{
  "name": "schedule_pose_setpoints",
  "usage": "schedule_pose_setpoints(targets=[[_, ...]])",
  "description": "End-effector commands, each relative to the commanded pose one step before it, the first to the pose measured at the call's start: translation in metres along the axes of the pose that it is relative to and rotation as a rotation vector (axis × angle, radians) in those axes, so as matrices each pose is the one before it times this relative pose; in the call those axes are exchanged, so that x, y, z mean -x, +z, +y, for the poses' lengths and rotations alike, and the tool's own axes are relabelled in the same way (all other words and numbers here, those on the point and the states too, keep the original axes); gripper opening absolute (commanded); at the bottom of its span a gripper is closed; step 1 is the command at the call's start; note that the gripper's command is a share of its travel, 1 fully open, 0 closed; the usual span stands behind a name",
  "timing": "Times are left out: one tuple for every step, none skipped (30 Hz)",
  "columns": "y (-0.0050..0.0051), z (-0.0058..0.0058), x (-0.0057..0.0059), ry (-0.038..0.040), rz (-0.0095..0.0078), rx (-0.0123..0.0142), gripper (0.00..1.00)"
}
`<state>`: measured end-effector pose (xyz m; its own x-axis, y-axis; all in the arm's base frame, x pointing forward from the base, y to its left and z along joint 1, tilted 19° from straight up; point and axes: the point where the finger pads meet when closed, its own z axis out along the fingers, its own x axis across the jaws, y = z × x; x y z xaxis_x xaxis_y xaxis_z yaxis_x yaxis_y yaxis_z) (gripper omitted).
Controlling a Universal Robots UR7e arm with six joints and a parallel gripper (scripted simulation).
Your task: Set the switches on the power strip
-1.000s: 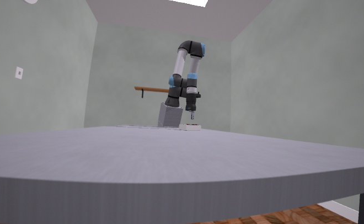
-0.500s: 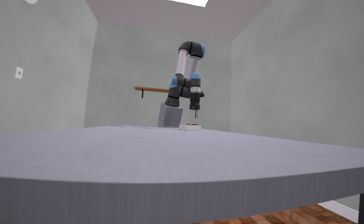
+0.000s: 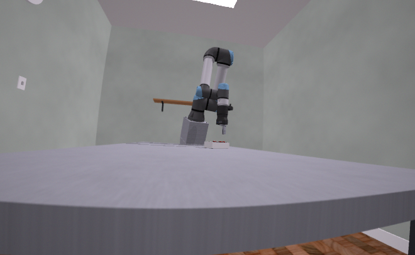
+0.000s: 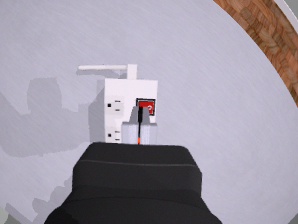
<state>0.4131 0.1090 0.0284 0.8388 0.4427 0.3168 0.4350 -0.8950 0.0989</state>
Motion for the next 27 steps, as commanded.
schedule_pose_setpoints(targets=[[-0.00027,0.00016,-0.00034,-0.00015,0.00102,0.00062,0.00],[0.00000,0.00000,0.00000,0.00000,0.00000,0.00000,0.00],[0.00000,0.00000,0.00000,0.00000,0.00000,0.00000,0.00],[0.00000,0.00000,0.00000,0.00000,0.00000,0.00000,0.00],[0.00000,0.00000,0.00000,0.00000,0.00000,0.00000,0.00],[0.00000,0.00000,0.00000,0.00000,0.00000,0.00000,0.00],[0.00000,0.00000,0.00000,0.00000,0.00000,0.00000,0.00],[0.00000,0.00000,0.00000,0.00000,0.00000,0.00000,0.00],[0.00000,0.00000,0.00000,0.00000,0.00000,0.00000,0.00],[0.00000,0.00000,0.00000,0.00000,0.00000,0.00000,0.00],[0.00000,0.00000,0.00000,0.00000,0.00000,0.00000,0.00],[0.00000,0.00000,0.00000,0.00000,0.00000,0.00000,0.00],[0.00000,0.00000,0.00000,0.00000,0.00000,0.00000,0.00],[0.00001,0.00000,0.00000,0.00000,0.00000,0.00000,0.00],[0.00004,0.00000,0.00000,0.00000,0.00000,0.00000,0.00],[0.00007,0.00000,0.00000,0.00000,0.00000,0.00000,0.00],[0.00011,0.00000,0.00000,0.00000,0.00000,0.00000,0.00],[0.00015,0.00000,0.00000,0.00000,0.00000,0.00000,0.00],[0.00021,0.00000,0.00000,0.00000,0.00000,0.00000,0.00],[0.00027,0.00000,0.00000,0.00000,0.00000,0.00000,0.00],[0.00033,0.00000,0.00000,0.00000,-0.00001,0.00000,0.00],[0.00039,0.00000,0.00000,0.00000,-0.00001,0.00000,0.00],[0.00046,0.00000,0.00000,0.00000,-0.00001,0.00000,0.00],[0.00053,0.00000,0.00000,0.00000,-0.00001,0.00000,0.00],[0.00060,0.00000,0.00000,0.00000,-0.00001,0.00000,0.00],[0.00067,0.00000,0.00000,0.00000,-0.00001,0.00000,0.00],[0.00074,-0.00001,0.00000,0.00000,-0.00001,0.00000,0.00]])
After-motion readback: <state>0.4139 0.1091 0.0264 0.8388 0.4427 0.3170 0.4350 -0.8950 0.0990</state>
